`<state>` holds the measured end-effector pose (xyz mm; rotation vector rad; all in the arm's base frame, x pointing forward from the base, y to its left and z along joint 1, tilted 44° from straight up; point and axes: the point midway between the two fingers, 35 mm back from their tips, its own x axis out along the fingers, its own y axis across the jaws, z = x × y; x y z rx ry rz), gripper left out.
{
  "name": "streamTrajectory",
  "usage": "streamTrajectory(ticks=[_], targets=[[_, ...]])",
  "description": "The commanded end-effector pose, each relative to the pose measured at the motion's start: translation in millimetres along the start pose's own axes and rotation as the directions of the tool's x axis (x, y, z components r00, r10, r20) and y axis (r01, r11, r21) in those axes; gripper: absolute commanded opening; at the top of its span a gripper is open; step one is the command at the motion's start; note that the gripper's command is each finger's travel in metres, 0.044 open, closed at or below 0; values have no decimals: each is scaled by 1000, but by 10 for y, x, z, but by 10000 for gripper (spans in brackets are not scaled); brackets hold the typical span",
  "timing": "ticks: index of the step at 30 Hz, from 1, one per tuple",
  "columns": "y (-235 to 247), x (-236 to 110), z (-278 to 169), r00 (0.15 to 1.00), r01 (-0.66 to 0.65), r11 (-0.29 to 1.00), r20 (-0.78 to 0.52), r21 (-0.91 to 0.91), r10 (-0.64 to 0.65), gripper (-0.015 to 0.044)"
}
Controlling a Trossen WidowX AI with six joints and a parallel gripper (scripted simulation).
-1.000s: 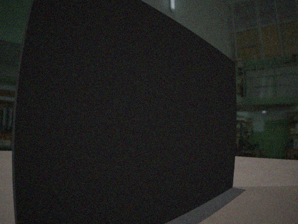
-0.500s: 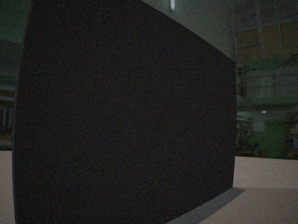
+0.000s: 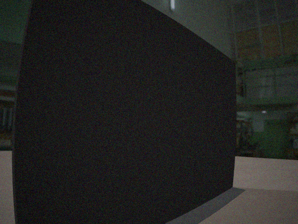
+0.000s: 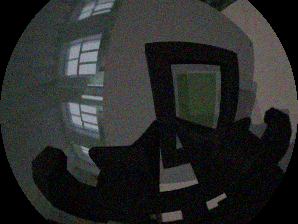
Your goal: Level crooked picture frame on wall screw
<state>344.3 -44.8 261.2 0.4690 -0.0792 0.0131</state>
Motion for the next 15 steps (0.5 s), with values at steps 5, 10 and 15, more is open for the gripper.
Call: streamTrajectory(ticks=[5,10,15], targets=[[0,1,2,1000,0,1000,1,-3,0,0],[6,1,1,1000,0,1000,1,-3,0,0],[19,0,0,1000,0,1000,1,-3,0,0]])
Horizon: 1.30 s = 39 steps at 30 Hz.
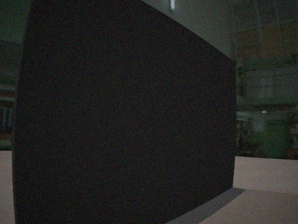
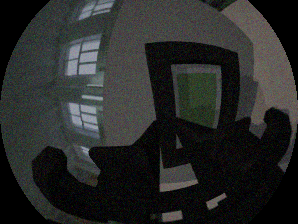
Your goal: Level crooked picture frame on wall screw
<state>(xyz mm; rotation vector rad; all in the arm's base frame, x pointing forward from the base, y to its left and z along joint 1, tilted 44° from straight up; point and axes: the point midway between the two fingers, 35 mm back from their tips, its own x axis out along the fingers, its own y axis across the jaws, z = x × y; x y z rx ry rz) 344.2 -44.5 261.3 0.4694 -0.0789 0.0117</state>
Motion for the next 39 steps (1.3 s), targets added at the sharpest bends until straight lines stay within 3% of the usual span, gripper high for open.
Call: streamTrajectory(ticks=[1,39], targets=[[19,1,1,1000,-1,1000,0,-3,1,0],[62,1,0,1000,-1,1000,0,-3,1,0]])
